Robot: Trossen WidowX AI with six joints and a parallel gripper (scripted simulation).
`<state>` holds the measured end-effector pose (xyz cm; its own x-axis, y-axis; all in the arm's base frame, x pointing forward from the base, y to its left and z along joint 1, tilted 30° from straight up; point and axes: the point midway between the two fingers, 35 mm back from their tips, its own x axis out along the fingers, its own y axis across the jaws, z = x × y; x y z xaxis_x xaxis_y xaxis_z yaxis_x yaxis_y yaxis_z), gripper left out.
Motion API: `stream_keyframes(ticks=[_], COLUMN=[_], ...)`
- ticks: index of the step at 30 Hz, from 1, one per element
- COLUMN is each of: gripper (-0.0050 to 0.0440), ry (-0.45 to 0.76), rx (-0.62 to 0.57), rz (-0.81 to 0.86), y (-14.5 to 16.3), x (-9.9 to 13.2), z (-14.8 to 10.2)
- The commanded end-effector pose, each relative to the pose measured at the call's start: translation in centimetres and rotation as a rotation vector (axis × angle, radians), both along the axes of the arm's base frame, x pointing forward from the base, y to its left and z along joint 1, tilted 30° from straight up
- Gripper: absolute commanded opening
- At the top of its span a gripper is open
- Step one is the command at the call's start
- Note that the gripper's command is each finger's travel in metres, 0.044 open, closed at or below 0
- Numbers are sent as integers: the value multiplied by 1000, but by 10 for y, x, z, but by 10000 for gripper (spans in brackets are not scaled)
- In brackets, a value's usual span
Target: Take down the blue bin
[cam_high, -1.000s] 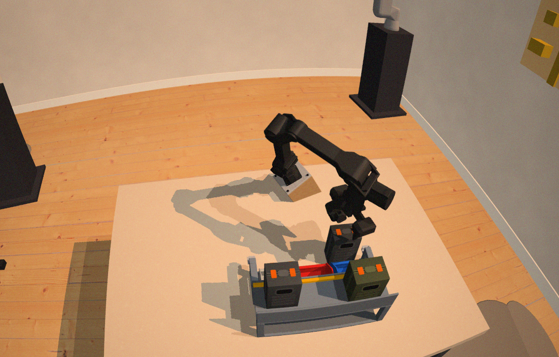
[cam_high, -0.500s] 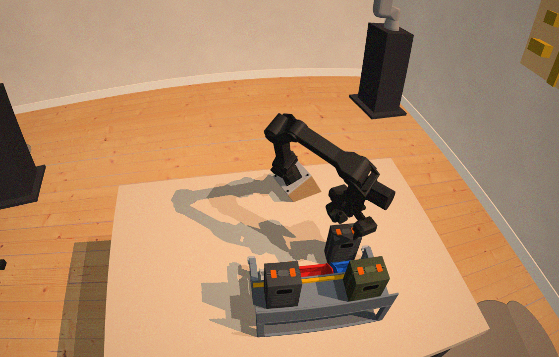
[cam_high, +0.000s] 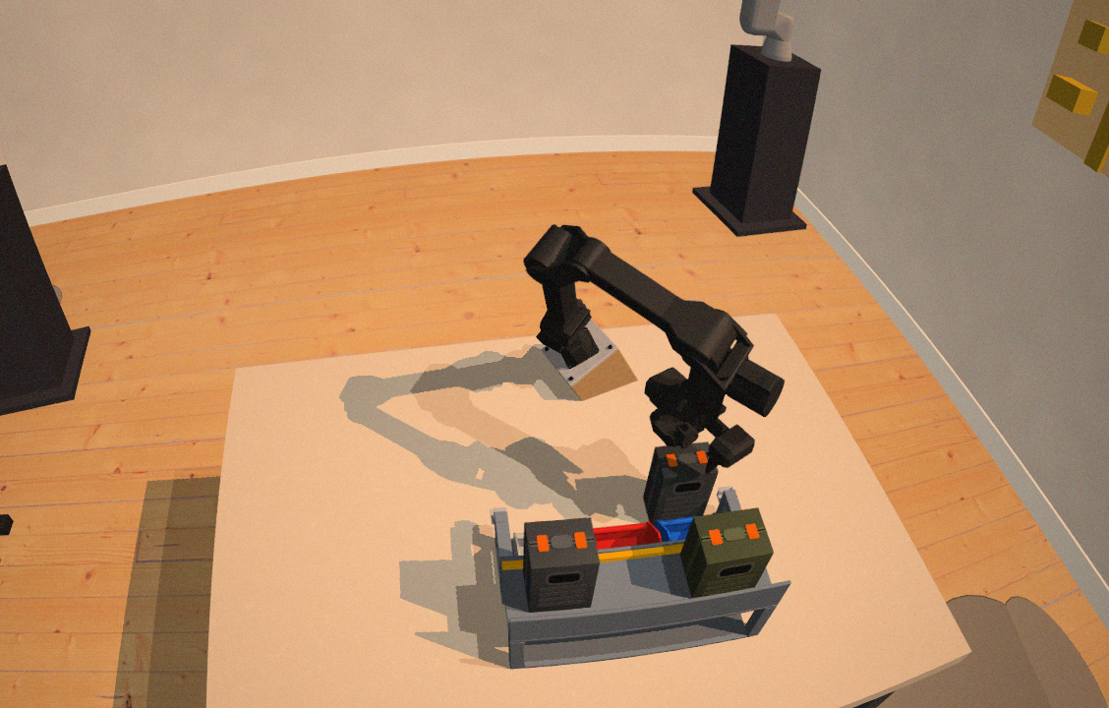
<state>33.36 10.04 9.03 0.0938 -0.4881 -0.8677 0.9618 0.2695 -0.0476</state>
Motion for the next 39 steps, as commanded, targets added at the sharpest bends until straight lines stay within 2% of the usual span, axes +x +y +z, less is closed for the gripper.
stream_keyframes(ticks=[1,10,15,27,32,39], gripper=[440,440,440,440,440,440], ry=[20,20,143,143,265,265], rx=[1,1,-25,-25,-51,-51], rz=[69,69,288,288,507,507], y=[0,0,0,0,0,0], x=[2,2,2,2,2,2], z=[6,6,6,6,6,6])
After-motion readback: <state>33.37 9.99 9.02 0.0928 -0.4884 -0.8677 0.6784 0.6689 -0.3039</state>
